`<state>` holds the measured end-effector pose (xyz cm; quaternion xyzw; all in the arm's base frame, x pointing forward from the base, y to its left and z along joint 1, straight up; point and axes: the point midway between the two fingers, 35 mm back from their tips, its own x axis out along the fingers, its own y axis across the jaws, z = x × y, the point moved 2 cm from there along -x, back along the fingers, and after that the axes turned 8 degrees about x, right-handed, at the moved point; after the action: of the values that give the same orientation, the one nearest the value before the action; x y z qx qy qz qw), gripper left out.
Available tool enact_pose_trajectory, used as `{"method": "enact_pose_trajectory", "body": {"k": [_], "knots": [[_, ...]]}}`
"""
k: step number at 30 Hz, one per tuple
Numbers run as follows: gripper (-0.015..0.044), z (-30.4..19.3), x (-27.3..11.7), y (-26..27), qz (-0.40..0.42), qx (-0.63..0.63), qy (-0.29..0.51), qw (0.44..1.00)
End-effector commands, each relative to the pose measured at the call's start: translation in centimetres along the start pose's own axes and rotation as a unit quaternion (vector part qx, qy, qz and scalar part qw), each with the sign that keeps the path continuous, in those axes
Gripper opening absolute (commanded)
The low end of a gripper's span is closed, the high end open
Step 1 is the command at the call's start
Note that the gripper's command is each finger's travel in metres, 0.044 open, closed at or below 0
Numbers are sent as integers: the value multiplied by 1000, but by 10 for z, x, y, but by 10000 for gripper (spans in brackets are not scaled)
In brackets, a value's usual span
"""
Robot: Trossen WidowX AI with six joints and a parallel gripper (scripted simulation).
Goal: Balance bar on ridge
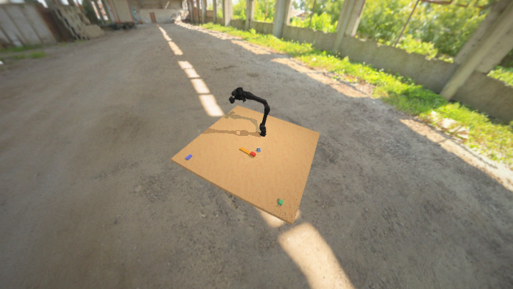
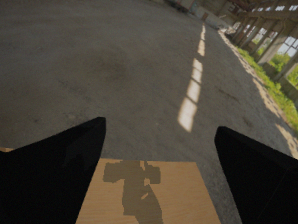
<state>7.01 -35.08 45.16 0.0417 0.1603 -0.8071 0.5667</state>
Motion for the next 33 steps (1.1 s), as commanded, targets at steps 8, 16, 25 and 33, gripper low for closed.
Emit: {"method": "enact_pose_trajectory", "body": {"k": [8,16,25,33], "knots": [[315,-37,-14,83,118,35,64,990],[315,-70,-40,139,191,61,129,971],[315,-113,-80,191,250,85,220,939],[315,-155,-124,226,276,96,308,905]]}}
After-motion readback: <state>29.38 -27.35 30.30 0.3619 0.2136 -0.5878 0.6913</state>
